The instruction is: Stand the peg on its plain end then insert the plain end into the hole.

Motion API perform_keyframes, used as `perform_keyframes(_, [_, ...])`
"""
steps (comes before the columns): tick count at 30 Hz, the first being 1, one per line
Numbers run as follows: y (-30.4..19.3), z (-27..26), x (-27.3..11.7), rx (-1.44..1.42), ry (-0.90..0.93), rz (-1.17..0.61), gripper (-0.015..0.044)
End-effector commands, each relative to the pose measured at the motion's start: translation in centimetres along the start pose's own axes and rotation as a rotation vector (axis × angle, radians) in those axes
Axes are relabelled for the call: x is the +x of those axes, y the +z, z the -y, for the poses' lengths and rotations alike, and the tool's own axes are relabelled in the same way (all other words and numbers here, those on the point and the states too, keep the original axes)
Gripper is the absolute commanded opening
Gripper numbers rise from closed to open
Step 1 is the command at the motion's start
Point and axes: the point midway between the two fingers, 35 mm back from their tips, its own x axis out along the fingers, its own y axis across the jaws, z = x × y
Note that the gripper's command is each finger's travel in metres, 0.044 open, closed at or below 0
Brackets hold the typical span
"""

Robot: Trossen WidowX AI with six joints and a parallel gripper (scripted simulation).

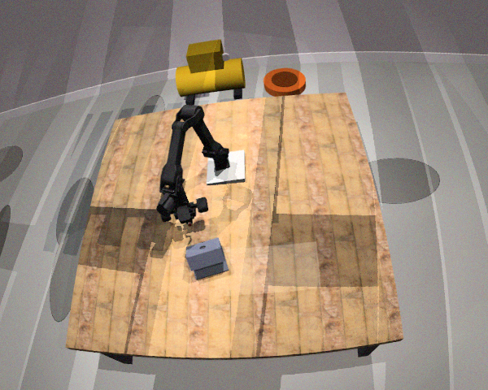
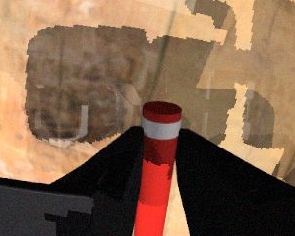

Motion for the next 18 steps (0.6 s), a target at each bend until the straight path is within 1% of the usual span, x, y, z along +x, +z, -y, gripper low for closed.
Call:
perform_keyframes(1, [-0.12,-0.05,-0.31,-0.005,0.0,0.035,0.0049])
perform_keyframes(18, [-0.77,-0.03,-1.23,-0.004,0.0,0.181,0.0049])
